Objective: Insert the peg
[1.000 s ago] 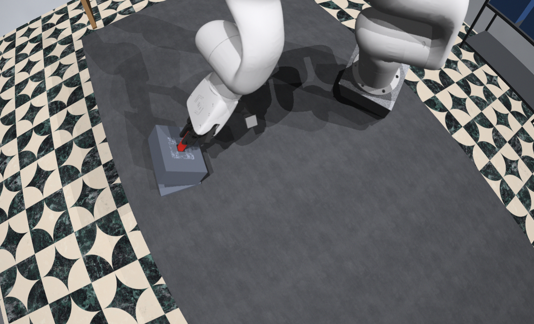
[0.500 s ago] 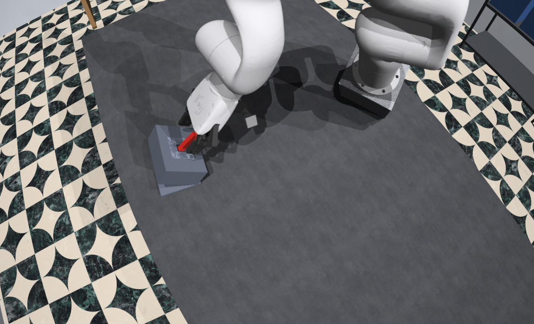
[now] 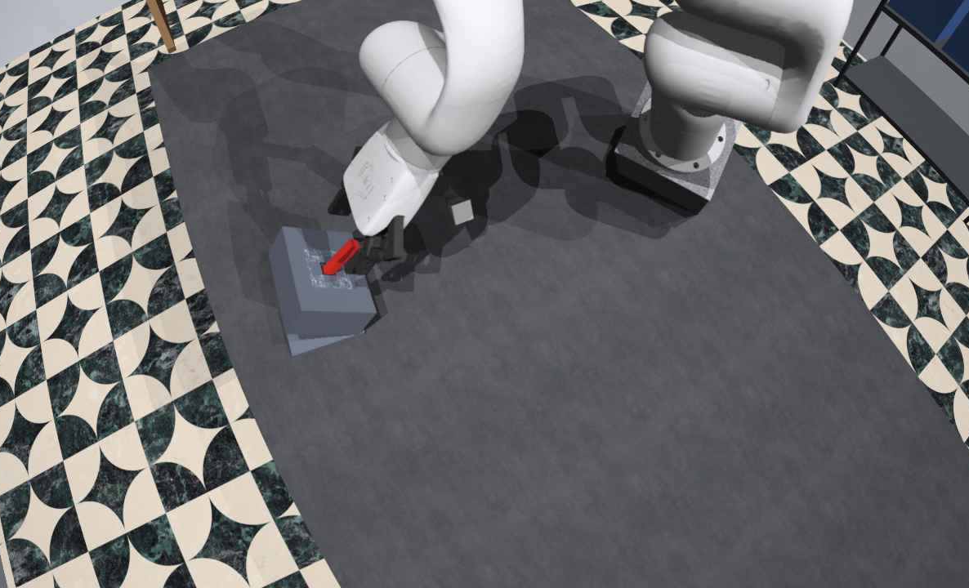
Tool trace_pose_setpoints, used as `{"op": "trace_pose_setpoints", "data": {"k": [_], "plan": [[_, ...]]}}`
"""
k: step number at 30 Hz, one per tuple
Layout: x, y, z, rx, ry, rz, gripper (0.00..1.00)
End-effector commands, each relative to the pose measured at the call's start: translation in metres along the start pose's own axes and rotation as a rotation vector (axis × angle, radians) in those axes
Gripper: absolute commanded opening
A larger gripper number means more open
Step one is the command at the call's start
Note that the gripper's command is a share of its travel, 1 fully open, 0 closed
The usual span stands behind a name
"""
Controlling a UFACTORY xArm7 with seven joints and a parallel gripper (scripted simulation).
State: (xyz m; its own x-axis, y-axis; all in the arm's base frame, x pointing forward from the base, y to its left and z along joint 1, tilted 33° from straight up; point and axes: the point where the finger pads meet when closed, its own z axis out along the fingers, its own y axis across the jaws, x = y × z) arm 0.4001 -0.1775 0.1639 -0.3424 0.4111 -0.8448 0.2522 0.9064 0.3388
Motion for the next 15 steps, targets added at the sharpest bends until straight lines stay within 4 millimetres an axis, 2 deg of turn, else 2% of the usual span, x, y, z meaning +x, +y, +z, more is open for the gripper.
{"op": "trace_pose_setpoints", "data": {"k": [1, 12, 15], "plan": [[-0.002, 0.000, -0.013, 0.001, 0.001, 0.003, 1.00], [-0.002, 0.000, -0.049, 0.000, 0.002, 0.003, 1.00], [-0.001, 0.000, -0.052, 0.000, 0.002, 0.003, 1.00]]}}
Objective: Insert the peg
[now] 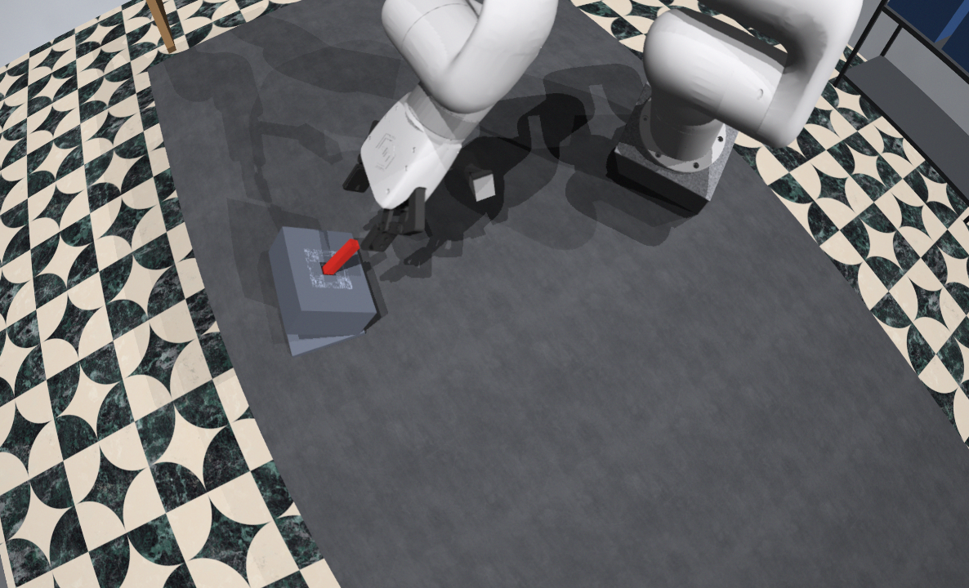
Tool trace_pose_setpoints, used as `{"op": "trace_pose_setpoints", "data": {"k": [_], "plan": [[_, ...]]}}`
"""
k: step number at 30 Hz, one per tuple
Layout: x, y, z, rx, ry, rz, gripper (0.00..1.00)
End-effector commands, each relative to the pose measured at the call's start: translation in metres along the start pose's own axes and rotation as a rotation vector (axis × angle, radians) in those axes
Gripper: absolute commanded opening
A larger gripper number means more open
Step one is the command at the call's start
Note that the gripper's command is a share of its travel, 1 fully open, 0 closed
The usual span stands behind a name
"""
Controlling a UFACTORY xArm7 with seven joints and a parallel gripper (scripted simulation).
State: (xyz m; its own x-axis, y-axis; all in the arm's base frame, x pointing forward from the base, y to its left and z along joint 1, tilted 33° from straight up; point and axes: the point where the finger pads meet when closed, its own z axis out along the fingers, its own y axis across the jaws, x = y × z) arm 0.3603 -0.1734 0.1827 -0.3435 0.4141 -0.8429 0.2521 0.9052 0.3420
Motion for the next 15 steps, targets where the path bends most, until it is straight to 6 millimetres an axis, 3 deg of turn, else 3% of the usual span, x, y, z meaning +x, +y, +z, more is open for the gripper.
{"op": "trace_pose_setpoints", "data": {"k": [1, 6, 15], "plan": [[-0.001, 0.000, -0.011, 0.002, -0.001, -0.001, 1.00], [0.001, -0.001, -0.028, 0.005, -0.005, -0.006, 1.00], [0.001, 0.000, -0.035, 0.006, -0.006, -0.007, 1.00]]}}
